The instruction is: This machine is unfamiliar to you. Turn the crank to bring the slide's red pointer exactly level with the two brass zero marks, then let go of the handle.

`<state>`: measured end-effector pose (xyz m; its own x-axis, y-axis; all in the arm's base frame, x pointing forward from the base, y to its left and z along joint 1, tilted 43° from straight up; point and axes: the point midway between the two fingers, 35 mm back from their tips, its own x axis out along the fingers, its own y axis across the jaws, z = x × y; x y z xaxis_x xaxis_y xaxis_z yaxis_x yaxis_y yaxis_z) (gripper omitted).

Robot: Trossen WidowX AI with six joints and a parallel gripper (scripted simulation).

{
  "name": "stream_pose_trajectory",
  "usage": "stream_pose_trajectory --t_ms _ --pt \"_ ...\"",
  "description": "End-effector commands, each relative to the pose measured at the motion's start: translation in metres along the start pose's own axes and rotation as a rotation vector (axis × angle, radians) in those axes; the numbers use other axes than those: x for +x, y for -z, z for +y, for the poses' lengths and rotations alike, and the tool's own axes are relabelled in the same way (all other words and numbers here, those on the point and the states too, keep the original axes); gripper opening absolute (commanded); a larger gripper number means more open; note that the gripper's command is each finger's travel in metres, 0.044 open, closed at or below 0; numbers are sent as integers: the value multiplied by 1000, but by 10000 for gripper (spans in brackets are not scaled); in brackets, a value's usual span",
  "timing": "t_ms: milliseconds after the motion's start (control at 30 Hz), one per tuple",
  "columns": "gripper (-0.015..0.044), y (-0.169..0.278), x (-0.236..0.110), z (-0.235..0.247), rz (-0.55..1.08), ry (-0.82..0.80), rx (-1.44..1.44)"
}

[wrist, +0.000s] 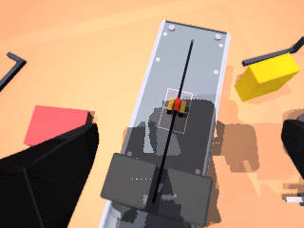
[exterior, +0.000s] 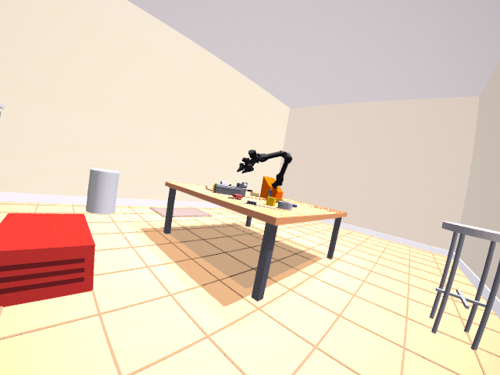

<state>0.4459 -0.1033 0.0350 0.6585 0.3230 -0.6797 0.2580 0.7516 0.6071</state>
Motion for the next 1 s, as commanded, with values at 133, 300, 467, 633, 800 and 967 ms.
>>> stream_pose_trajectory --t_ms 133,300,467,633,800,967 --pt "440 -17 26 -27 7 -58 -77" --pt "440 -9 38 -29 7 -62 -82" --pt "440 20 68 -26 7 -65 -83" --pt "440 21 69 -26 7 -65 -83" --pt "440 21 69 -26 7 -65 -83" --pt "440 21 69 -26 7 -65 -83"
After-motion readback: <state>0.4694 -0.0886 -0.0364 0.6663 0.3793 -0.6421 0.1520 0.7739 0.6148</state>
